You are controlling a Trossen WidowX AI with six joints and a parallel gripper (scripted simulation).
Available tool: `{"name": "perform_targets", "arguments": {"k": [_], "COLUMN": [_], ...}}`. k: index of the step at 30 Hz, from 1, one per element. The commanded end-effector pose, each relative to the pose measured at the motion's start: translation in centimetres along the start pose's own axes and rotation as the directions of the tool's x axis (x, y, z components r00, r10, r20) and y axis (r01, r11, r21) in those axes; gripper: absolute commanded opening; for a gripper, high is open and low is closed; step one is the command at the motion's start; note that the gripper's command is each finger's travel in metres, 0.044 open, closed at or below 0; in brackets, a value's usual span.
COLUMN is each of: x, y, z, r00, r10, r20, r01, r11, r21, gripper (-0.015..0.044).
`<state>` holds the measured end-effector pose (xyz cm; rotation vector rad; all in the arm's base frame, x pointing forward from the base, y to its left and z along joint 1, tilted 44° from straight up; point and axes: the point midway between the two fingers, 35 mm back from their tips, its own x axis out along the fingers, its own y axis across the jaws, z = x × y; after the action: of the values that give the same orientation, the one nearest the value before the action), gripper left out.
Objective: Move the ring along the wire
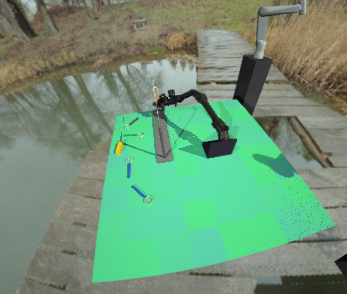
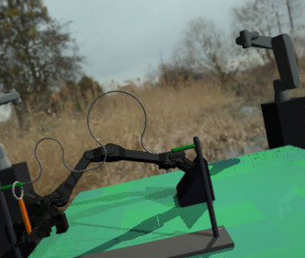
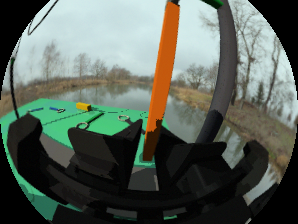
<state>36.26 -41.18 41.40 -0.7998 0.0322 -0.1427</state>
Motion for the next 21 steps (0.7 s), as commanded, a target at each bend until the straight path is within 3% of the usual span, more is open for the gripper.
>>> {"name": "perform_targets", "arguments": {"k": [1, 5, 21], "x": [0.0, 0.0, 0.0], "y": [0.0, 0.0, 0.1], "z": [0.0, 0.0, 1.5], "r00": [1.0, 1.0, 1.0], "r10": [0.0, 0.0, 0.007], "r20": [0.0, 0.0, 0.001], "r01": [0.0, 0.0, -0.007], "r11": [1.0, 1.0, 1.0], "r21": [0.0, 0.0, -0.007], "gripper": [-0.005, -0.015, -0.015]}}
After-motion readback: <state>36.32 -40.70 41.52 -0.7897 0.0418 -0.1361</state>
